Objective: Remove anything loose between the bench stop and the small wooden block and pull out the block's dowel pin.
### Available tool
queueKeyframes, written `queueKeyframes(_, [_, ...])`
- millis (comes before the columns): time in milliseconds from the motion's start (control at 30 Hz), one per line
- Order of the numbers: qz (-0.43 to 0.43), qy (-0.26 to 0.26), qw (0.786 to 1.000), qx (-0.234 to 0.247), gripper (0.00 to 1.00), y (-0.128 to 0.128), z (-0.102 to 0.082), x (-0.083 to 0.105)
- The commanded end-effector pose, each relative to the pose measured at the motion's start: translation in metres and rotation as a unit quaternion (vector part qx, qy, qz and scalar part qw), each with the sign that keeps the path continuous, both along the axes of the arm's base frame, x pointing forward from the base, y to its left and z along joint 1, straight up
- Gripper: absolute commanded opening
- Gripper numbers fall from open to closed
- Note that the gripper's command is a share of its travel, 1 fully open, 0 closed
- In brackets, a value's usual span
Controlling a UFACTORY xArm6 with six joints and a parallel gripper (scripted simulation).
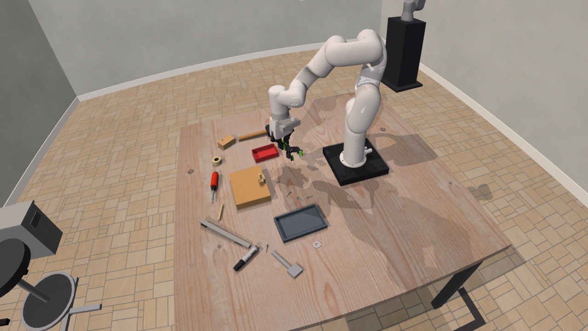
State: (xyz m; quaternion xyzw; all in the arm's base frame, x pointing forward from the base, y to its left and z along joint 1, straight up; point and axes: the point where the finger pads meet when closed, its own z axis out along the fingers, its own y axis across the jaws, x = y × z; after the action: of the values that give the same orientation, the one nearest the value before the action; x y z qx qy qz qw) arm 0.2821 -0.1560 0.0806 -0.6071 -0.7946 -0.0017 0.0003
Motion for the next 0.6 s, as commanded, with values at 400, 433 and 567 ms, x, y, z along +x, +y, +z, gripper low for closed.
queueKeyframes(400, [-0.086,-0.002,0.996,-0.001,0.27,-0.008,0.007,0.070])
queueKeyframes(433, [-0.101,-0.002,0.995,0.000,0.27,-0.008,0.007,0.082])
queueKeyframes(567, [-0.150,-0.002,0.989,0.000,0.27,-0.008,0.004,0.121])
